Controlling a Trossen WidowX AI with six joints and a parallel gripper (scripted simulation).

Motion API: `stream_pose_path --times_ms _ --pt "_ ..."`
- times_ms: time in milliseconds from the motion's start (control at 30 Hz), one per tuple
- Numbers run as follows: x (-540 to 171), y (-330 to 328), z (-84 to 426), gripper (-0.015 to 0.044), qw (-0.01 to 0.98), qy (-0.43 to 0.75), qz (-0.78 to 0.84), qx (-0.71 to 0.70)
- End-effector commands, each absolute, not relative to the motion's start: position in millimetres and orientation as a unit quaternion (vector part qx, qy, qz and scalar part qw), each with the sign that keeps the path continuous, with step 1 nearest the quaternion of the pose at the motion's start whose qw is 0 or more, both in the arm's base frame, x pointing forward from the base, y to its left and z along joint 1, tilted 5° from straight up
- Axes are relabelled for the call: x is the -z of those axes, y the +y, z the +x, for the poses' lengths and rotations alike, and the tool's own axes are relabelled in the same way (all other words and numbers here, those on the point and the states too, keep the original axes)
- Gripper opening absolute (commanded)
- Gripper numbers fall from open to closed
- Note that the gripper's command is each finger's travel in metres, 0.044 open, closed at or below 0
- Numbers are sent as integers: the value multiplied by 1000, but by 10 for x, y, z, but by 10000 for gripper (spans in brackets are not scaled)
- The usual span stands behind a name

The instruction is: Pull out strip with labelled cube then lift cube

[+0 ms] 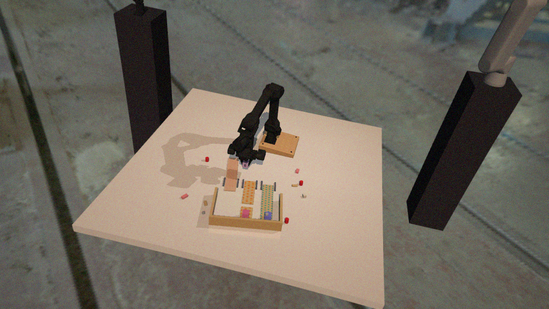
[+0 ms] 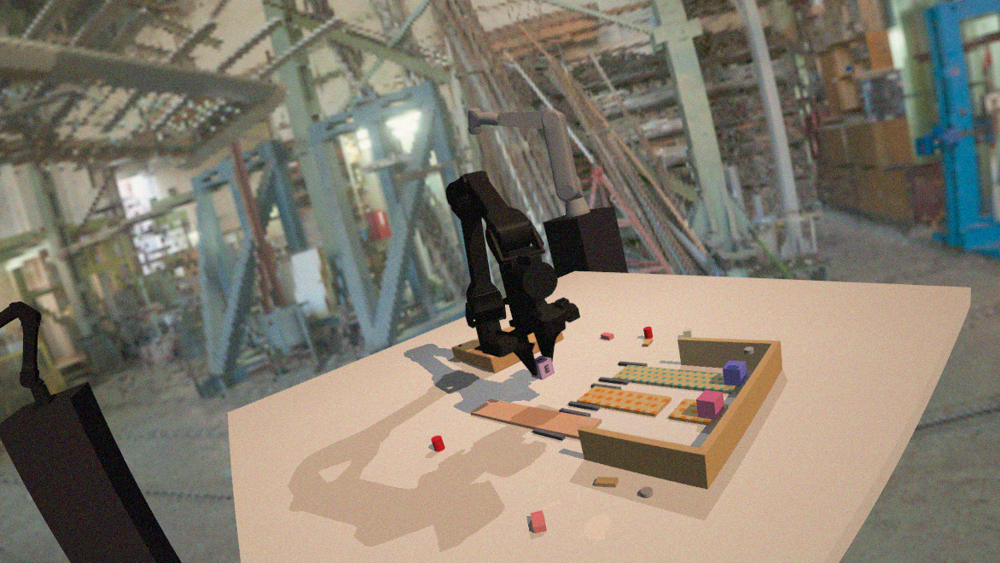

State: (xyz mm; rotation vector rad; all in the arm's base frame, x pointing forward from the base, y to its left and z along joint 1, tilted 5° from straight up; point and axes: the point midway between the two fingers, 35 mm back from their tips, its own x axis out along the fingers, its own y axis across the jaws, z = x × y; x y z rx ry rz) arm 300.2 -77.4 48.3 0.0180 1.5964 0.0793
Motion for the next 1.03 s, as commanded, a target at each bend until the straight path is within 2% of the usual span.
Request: stream_pose_path --times_ms 0,1000 --pt "-656 -775 2983 0 698 715 8 -38" --pt "-807 -783 2981 0 698 715 8 -38"
